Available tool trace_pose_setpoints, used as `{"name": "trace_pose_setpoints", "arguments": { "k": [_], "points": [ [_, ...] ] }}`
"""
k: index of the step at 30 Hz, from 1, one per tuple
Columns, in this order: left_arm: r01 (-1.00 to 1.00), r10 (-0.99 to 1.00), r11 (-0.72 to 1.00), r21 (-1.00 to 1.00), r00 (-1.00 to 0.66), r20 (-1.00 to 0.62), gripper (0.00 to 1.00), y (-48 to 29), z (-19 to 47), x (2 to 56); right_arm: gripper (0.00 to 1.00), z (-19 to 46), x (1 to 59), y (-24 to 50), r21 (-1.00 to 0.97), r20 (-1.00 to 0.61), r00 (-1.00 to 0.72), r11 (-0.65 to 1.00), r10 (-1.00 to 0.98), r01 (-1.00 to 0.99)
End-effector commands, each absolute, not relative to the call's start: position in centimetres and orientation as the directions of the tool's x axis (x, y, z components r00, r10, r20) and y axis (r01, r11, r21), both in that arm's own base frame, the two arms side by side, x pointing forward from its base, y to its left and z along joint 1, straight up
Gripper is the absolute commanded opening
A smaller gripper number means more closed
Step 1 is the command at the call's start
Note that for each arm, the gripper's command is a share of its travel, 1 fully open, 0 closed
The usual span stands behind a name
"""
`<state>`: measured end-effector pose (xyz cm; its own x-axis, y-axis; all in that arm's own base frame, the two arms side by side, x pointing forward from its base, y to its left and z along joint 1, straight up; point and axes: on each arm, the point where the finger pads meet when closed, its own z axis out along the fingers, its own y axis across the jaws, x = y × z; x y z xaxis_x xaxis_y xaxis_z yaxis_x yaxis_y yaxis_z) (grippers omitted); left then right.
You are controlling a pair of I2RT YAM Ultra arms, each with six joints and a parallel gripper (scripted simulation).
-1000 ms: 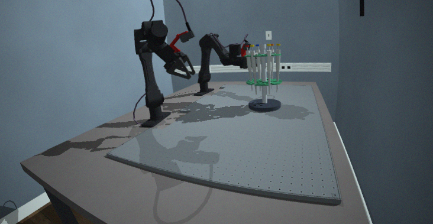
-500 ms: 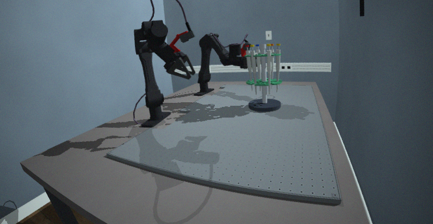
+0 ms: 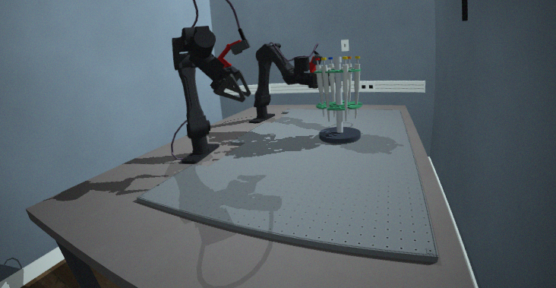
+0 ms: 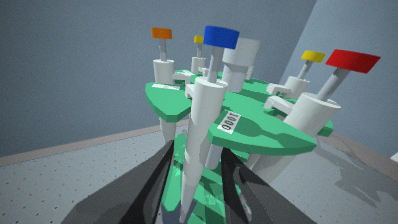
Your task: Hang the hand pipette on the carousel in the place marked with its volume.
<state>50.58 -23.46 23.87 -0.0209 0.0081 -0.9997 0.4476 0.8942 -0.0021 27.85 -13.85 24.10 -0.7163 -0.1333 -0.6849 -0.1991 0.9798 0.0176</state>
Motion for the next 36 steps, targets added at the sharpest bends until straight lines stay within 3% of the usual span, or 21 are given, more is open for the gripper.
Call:
{"name": "trace_pose_setpoints", "arguments": {
  "k": [1,12,13,36],
  "points": [
    [0.438,-0.026,0.899,0.005,0.064,-0.998,0.50,-23.13,27.91,50.57,1.00,25.29,28.31,-14.23,-0.009,-0.712,-0.687,0.979,-0.149,-0.204],
    [0.438,-0.026,0.899,0.005,0.064,-0.998,0.50,-23.13,27.91,50.57,1.00,25.29,28.31,-14.23,-0.009,-0.712,-0.687,0.979,-0.149,-0.204],
    [0.438,-0.026,0.899,0.005,0.064,-0.998,0.12,-23.13,27.91,50.57,1.00,25.29,28.31,-14.23,-0.009,-0.712,-0.687,0.979,-0.149,-0.204],
    [0.449,-0.027,0.894,0.004,0.063,-0.998,0.12,-23.33,27.90,50.48,1.00,25.29,28.31,-14.23,-0.009,-0.712,-0.687,0.979,-0.149,-0.204]
  ]
}}
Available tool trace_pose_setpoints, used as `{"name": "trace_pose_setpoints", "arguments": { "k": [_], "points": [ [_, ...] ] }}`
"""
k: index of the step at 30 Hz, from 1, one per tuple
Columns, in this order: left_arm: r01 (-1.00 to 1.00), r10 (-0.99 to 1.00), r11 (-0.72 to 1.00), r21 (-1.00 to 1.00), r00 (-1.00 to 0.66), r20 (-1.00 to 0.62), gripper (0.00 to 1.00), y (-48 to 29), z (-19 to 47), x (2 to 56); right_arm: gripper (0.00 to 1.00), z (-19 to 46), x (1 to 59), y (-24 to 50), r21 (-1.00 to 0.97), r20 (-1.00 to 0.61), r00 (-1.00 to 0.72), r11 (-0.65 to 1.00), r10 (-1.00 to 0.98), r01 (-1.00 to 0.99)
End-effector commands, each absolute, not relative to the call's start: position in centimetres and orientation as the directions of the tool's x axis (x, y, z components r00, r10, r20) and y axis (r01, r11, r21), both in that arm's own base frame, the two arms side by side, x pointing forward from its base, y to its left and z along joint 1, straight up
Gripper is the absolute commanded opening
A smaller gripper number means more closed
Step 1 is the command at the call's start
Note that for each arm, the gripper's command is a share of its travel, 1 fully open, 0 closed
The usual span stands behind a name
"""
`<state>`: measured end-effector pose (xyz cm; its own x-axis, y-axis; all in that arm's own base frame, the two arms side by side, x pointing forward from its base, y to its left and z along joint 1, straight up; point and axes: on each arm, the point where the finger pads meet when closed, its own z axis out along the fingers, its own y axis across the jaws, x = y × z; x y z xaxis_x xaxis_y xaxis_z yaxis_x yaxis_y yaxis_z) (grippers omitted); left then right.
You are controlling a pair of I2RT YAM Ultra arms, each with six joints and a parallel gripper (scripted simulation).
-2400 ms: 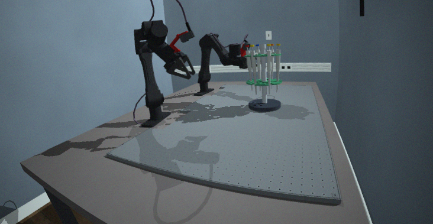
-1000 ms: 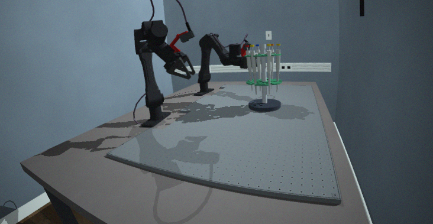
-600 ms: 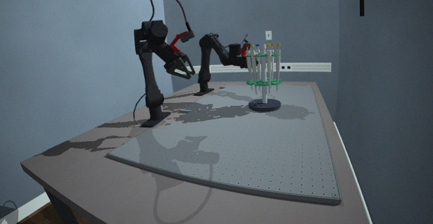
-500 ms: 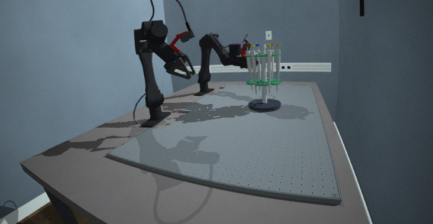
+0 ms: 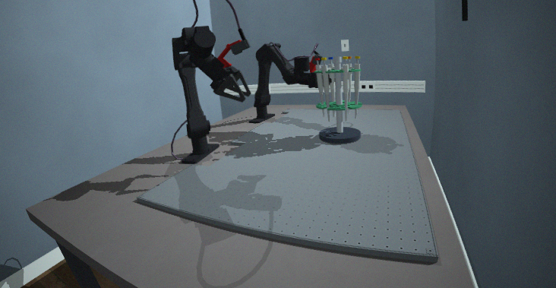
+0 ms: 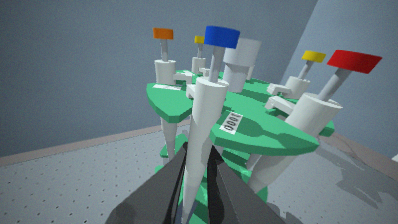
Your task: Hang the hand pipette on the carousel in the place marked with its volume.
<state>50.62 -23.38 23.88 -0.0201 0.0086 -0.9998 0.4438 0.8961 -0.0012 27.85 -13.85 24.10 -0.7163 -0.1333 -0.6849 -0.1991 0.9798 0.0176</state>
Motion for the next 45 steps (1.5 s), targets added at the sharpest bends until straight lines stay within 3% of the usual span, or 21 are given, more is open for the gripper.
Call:
{"name": "trace_pose_setpoints", "arguments": {
  "k": [1,45],
  "points": [
    [0.449,-0.027,0.894,0.004,0.063,-0.998,0.12,-23.33,27.90,50.48,1.00,25.29,28.31,-14.23,-0.009,-0.712,-0.687,0.979,-0.149,-0.204],
    [0.449,-0.016,0.894,0.003,0.040,-0.999,0.12,-23.24,27.56,50.51,1.00,25.29,28.31,-14.23,-0.009,-0.712,-0.687,0.979,-0.149,-0.204]
  ]
}}
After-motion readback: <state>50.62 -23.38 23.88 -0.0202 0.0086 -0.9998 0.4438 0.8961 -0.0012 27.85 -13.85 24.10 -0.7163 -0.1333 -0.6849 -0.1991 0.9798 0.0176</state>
